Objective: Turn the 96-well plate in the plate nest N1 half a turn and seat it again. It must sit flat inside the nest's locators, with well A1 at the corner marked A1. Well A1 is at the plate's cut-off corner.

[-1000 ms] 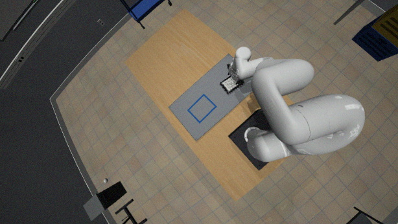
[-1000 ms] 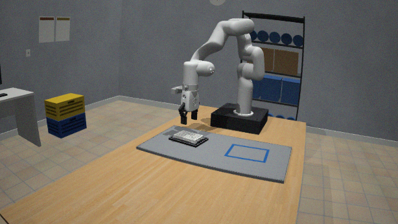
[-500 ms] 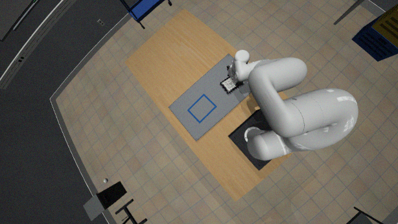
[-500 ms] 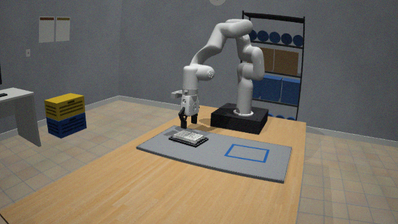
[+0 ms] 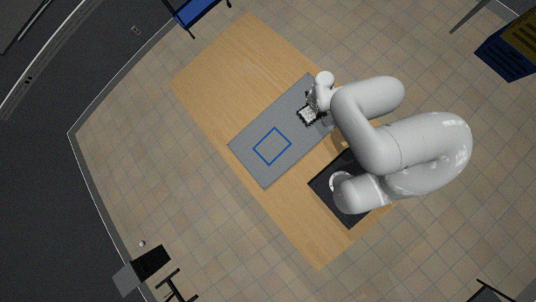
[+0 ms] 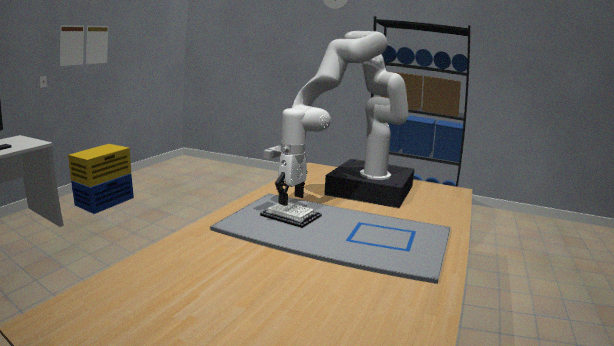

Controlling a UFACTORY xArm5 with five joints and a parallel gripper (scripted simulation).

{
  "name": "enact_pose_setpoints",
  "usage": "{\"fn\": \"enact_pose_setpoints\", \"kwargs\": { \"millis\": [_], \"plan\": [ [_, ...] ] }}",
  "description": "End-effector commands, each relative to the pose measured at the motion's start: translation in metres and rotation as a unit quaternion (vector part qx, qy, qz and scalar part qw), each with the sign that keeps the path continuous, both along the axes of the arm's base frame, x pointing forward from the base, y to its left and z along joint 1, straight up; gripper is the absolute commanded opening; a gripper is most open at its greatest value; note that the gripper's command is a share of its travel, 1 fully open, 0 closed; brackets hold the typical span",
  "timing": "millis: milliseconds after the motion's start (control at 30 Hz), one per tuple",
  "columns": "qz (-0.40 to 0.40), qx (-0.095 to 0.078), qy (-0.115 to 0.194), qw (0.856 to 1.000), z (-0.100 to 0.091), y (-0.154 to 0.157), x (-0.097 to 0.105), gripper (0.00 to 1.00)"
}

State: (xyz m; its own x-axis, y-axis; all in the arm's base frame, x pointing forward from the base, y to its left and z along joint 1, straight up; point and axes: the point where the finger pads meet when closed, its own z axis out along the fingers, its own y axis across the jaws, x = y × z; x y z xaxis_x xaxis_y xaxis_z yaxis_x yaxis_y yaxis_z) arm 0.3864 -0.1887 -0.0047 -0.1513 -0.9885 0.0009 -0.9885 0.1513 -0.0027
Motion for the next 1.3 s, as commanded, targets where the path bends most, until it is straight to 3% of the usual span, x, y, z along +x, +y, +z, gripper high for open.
{"fn": "enact_pose_setpoints", "kwargs": {
  "millis": [0, 1267],
  "plan": [
    [0.000, -0.001, -0.001, 1.000, -0.005, 0.000, 0.001, 1.00],
    [0.000, -0.001, -0.001, 1.000, -0.025, -0.001, 0.001, 1.00]
  ]
}}
